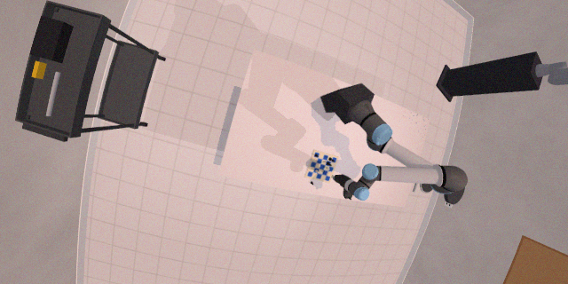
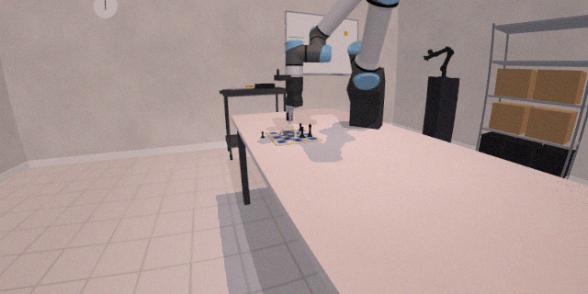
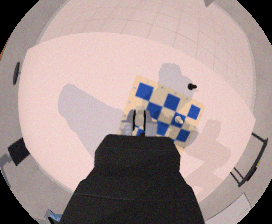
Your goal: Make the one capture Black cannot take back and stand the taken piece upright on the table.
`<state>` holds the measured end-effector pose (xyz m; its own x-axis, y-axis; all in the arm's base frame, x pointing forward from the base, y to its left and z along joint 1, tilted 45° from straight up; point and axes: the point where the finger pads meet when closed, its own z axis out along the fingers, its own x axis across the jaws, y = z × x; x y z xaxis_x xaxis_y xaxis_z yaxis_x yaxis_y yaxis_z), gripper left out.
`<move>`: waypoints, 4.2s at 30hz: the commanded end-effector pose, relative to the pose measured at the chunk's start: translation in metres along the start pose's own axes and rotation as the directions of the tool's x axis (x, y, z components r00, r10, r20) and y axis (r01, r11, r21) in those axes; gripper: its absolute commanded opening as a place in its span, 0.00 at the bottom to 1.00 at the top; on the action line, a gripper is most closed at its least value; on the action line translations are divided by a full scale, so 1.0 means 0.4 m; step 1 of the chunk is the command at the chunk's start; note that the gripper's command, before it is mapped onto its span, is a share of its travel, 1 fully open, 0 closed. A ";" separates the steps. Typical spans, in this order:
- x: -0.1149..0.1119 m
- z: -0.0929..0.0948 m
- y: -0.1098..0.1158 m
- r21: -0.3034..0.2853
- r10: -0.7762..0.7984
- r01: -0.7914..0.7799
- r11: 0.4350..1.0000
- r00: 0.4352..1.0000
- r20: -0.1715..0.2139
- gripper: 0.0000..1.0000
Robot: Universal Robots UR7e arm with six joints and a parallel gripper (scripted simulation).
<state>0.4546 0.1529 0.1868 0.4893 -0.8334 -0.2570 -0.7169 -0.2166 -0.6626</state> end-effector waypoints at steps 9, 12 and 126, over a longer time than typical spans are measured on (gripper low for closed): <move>0.001 -0.074 0.001 -0.005 -0.001 0.001 1.000 1.000 0.006 0.00; 0.001 -0.082 0.001 -0.005 -0.001 0.001 1.000 1.000 0.006 0.00; 0.115 0.150 -0.066 -0.006 0.304 -0.304 0.953 0.953 0.004 0.00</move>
<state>0.5257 0.1511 0.1498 0.2497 -0.8576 -0.4497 -0.8354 0.0440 -0.5479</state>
